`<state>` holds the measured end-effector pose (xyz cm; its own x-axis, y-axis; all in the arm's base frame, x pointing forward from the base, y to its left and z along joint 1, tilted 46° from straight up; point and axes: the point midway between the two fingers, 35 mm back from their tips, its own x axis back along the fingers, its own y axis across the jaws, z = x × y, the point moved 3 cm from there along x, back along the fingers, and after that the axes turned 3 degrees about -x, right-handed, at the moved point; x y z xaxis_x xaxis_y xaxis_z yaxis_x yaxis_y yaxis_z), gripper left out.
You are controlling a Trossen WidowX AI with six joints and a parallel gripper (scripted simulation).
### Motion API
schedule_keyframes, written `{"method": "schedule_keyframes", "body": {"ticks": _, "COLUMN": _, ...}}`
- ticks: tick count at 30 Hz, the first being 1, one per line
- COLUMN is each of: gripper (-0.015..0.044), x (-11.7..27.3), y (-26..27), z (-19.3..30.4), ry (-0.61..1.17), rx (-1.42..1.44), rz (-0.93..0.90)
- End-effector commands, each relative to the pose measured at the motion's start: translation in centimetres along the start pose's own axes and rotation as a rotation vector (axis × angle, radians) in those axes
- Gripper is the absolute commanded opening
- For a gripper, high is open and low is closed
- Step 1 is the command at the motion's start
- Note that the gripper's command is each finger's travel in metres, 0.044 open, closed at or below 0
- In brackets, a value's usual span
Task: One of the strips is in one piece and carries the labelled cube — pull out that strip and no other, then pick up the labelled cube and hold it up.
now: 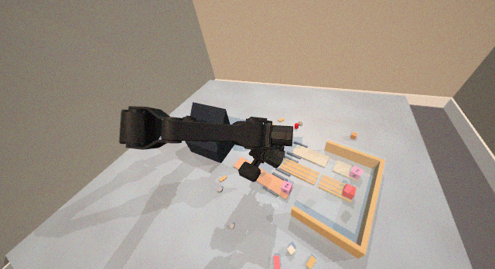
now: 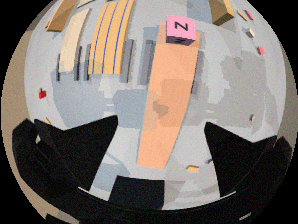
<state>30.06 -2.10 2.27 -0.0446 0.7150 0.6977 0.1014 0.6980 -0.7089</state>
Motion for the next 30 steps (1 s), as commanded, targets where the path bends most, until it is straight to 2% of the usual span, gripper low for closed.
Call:
{"method": "schedule_keyframes", "body": {"ticks": 1, "gripper": 0.044, "x": 0.2, "y": -0.1, "z": -1.5, "ry": -0.005, "rx": 0.002, "rz": 0.003}}
{"method": "schedule_keyframes", "body": {"ticks": 29, "gripper": 0.044, "x": 1.5, "y": -1.1, "z": -10.3, "ry": -0.009, "rx": -0.002, "rz": 0.003}}
{"method": "schedule_keyframes", "body": {"ticks": 30, "gripper": 0.0414, "x": 1.5, "y": -1.1, "z": -10.3, "ry": -0.009, "rx": -0.002, "rz": 0.003}}
